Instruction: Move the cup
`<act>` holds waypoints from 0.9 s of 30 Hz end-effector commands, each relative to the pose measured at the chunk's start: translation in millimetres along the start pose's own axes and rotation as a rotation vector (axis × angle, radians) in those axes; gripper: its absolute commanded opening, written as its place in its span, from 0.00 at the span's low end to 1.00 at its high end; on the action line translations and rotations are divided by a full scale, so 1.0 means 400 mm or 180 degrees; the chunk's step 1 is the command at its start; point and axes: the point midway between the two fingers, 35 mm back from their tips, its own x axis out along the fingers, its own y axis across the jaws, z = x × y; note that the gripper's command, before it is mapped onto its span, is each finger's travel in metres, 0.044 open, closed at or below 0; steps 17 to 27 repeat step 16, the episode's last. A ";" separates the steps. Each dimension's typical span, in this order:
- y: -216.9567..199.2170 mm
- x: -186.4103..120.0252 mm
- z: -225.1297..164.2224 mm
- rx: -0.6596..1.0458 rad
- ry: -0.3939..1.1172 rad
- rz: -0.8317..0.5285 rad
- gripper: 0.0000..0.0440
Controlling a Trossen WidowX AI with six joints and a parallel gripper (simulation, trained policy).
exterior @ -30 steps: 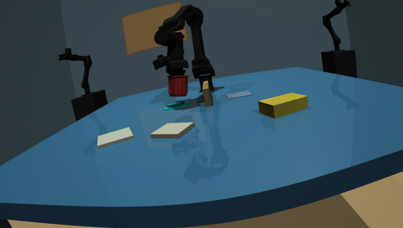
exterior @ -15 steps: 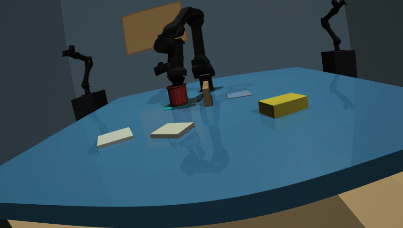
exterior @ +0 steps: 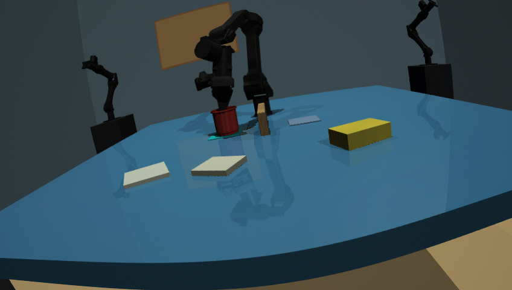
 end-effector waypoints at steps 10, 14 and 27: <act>-0.012 -0.050 0.006 0.0099 -0.0049 0.0201 0.58; -0.012 -0.077 0.016 0.0140 -0.0102 0.0287 0.62; -0.010 -0.094 0.022 0.0159 -0.0137 0.0333 0.67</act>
